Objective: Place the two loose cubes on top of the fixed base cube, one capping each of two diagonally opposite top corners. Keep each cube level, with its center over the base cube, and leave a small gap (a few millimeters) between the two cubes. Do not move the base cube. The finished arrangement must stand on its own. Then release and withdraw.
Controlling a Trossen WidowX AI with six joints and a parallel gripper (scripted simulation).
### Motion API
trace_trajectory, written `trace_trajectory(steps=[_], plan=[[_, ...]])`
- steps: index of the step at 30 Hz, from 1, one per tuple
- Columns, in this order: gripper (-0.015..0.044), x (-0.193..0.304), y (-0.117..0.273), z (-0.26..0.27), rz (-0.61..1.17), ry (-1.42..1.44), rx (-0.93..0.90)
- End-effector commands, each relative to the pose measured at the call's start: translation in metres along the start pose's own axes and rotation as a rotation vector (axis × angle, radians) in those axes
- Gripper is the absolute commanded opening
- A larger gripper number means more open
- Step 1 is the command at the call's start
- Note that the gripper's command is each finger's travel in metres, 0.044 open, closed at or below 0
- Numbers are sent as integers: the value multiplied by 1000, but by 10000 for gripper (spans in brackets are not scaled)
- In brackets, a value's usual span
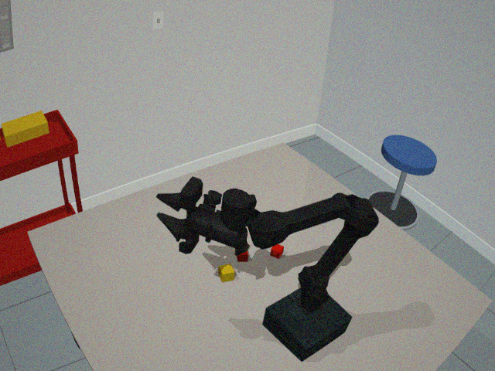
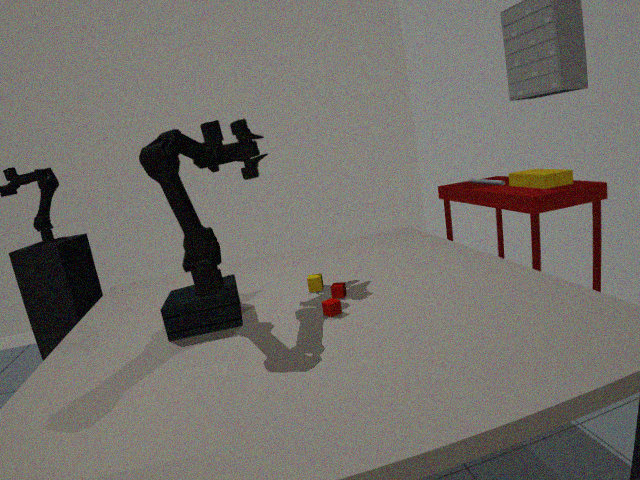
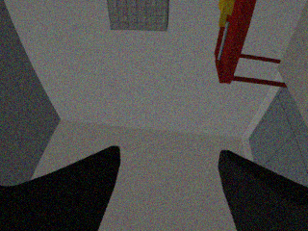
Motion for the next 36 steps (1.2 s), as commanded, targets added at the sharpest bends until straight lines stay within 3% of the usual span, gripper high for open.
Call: trace_trajectory(steps=[1, 19, 36], plan=[[265, -20, -18, -11, -52, 126, 69], [265, -147, -65, -73, -245, 557, 527], [265, -277, -43, -121, -272, 691, 1051]])
Point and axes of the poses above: the point midway between the two fingers, 35 mm back from their tips, its own y axis back along the fingers, its own z axis across the jaws, x = y × z, the point moved 2 cm from there along y, back along the fingers, and after that the axes turned 15 degrees about -y, right-handed, at the moved point
